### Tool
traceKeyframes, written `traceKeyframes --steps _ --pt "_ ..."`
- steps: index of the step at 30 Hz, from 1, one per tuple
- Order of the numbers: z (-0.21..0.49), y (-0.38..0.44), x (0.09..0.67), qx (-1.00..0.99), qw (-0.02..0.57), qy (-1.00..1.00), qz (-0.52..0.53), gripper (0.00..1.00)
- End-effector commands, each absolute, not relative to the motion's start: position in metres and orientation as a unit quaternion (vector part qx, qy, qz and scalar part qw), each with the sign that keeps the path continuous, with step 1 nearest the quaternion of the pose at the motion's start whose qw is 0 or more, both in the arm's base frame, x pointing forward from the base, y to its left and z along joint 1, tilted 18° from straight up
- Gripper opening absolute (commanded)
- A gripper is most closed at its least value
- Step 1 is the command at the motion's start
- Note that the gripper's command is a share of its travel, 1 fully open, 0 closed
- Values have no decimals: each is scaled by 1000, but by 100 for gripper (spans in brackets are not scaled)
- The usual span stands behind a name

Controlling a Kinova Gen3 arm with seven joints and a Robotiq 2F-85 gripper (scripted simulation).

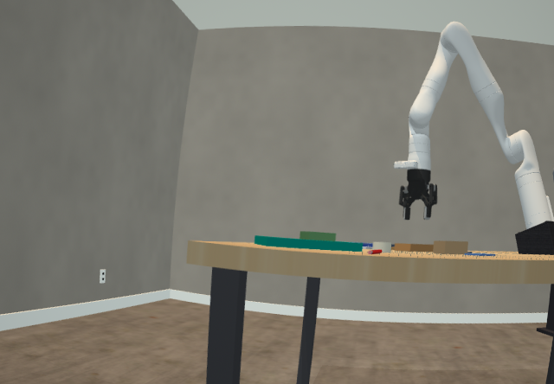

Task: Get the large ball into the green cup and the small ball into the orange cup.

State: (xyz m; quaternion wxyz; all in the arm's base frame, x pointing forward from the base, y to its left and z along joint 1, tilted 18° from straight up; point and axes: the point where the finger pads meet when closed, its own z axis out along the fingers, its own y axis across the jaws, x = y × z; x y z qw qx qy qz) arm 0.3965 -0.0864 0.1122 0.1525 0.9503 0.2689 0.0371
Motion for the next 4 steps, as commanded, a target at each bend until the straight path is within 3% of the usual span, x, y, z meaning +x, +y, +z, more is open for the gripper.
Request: traceKeyframes --steps 1,4 --pt "113 -86 397 950 152 269 38 92" --pt "113 -86 397 950 152 269 38 92"
